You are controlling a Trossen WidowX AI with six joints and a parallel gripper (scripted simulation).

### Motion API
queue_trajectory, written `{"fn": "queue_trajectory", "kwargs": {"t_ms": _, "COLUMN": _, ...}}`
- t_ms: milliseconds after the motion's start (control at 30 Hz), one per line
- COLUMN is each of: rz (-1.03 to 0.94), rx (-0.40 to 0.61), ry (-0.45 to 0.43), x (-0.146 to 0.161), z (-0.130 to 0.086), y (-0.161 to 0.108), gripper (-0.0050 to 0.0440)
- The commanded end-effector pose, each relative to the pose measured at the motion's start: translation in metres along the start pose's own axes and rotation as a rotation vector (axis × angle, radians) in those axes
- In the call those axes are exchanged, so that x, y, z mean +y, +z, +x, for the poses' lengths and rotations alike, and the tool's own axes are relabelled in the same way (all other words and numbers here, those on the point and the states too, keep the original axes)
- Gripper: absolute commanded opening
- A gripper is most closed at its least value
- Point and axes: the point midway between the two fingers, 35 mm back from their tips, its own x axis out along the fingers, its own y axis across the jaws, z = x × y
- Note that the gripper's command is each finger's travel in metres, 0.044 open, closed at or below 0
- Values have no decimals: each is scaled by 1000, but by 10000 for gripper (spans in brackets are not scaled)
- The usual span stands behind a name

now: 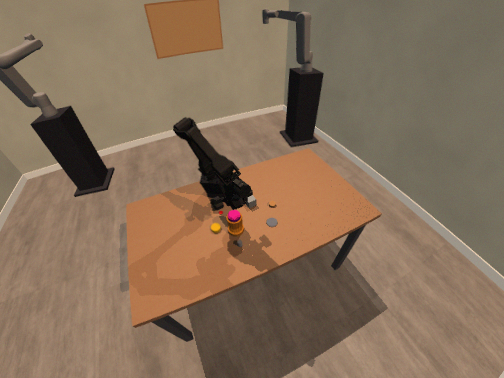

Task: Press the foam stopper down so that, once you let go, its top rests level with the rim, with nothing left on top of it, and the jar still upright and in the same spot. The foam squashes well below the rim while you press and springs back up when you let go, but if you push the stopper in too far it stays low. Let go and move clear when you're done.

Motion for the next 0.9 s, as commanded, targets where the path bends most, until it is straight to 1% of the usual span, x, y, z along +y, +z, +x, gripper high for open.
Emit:
{"fn": "queue_trajectory", "kwargs": {"t_ms": 0, "rz": -32, "rx": 5, "ry": 30, "x": -3, "z": -5, "y": 3, "gripper": 0}}
{"fn": "queue_trajectory", "kwargs": {"t_ms": 233, "rz": -32, "rx": 5, "ry": 30, "x": -3, "z": -2, "y": 3, "gripper": 0}}
{"fn": "queue_trajectory", "kwargs": {"t_ms": 333, "rz": -32, "rx": 5, "ry": 29, "x": -3, "z": 15, "y": 2, "gripper": 0}}
{"fn": "queue_trajectory", "kwargs": {"t_ms": 400, "rz": -32, "rx": 5, "ry": 29, "x": -3, "z": 22, "y": 1, "gripper": 0}}
{"fn": "queue_trajectory", "kwargs": {"t_ms": 600, "rz": -32, "rx": 5, "ry": 29, "x": -3, "z": 24, "y": 1, "gripper": 0}}
{"fn": "queue_trajectory", "kwargs": {"t_ms": 867, "rz": -32, "rx": 5, "ry": 29, "x": -2, "z": 33, "y": 2, "gripper": 0}}
